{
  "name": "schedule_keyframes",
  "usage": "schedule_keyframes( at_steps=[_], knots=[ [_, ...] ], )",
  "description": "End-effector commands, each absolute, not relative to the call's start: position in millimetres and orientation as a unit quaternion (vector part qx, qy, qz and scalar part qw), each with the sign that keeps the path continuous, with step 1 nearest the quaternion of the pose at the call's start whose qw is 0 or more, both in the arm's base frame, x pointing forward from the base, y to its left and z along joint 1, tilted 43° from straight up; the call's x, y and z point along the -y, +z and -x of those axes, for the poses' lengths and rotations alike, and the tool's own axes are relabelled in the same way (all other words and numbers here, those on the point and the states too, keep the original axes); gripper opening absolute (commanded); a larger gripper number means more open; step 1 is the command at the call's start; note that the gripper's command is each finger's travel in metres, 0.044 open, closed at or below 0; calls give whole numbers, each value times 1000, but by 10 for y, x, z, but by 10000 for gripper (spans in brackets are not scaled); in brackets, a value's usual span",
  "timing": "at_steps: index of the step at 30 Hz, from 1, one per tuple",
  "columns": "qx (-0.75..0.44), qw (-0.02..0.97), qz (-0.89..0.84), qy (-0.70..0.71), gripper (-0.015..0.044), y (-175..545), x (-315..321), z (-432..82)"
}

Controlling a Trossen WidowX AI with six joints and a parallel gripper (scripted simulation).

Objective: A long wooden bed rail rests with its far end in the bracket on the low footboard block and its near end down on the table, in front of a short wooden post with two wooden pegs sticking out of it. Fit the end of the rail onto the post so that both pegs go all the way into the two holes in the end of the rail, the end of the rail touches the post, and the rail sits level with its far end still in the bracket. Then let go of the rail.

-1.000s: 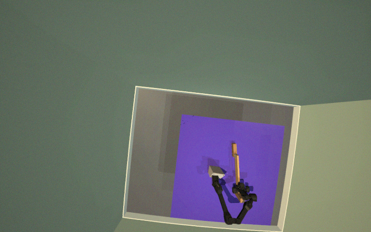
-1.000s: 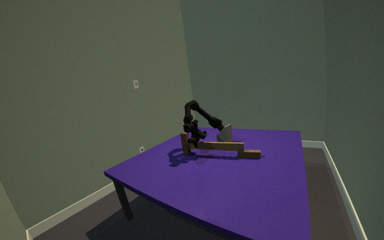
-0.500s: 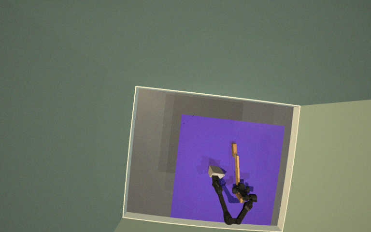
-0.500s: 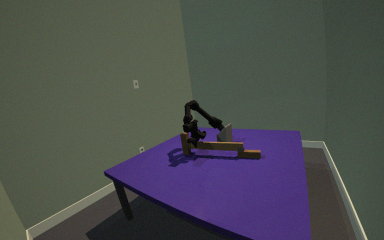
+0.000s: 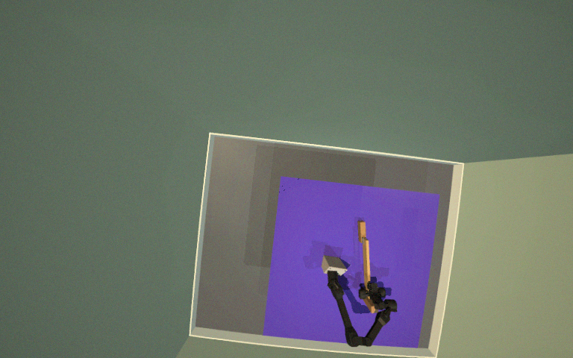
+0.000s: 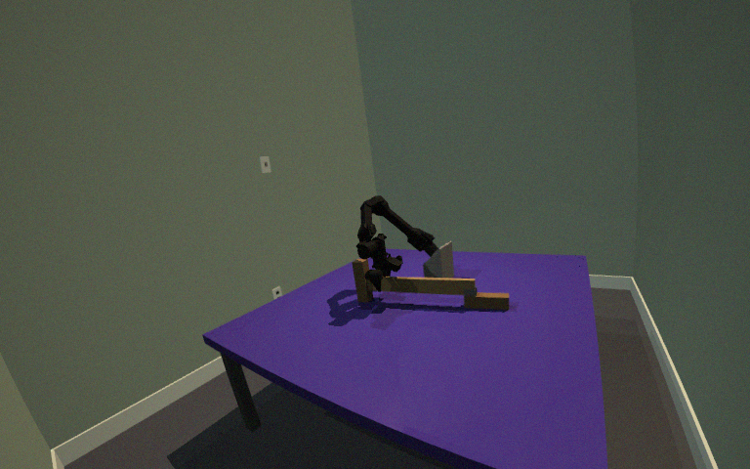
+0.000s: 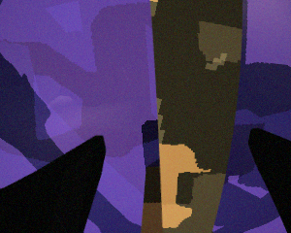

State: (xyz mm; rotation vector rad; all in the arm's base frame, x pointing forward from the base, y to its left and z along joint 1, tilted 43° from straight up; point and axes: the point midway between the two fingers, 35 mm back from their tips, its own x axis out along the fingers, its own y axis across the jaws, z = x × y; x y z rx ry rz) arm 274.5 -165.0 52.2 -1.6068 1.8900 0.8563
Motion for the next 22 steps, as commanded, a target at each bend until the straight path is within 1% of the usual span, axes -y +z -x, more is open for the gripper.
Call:
schedule_keyframes(
  at_steps=[1,4,7,9,22],
  knots=[
    [-696,256,592,315,440,521,1650,-2744],
    [-696,256,592,315,440,521,1626,-2749],
    [-695,256,592,317,440,530,1317,-2786],
    [-695,255,592,317,440,535,1224,-2791],
    [-695,255,592,317,440,535,1224,-2791]
  ],
)
